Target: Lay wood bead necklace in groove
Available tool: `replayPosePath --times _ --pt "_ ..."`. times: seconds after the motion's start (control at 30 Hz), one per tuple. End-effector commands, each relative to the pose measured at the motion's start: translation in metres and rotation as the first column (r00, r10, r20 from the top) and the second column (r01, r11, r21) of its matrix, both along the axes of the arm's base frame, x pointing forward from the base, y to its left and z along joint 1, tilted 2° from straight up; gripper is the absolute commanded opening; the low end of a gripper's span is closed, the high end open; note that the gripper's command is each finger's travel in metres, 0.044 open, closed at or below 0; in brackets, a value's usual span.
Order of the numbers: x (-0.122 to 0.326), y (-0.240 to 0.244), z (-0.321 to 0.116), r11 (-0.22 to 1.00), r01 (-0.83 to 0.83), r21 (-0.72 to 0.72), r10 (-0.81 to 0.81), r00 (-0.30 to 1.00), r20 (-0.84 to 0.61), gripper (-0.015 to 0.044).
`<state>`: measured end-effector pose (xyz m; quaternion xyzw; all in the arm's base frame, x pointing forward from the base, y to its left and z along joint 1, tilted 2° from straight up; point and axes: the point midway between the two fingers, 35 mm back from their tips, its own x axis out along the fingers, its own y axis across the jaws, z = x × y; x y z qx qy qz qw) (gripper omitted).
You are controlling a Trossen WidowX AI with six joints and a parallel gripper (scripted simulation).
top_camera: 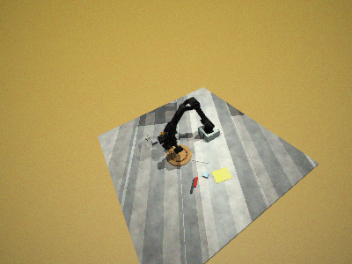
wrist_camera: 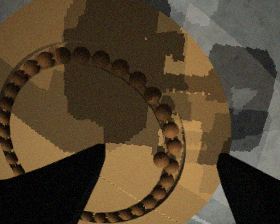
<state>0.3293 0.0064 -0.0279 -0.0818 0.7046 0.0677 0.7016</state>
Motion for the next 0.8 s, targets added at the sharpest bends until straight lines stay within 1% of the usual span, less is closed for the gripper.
replayPosePath --times 0.0,0.27,0.3,0.77 --pt "0.0001 0.0000 0.0002 1.000 0.000 0.000 0.000 1.000 0.000 0.0222" --pt "0.0001 0.0000 0.0002 1.000 0.000 0.000 0.000 1.000 0.000 0.0012" --pt "0.0001 0.0000 0.0002 1.000 0.000 0.000 0.000 1.000 0.000 0.0000" --pt "0.0001 0.0000 0.0002 1.000 0.000 0.000 0.000 1.000 0.000 0.0000"
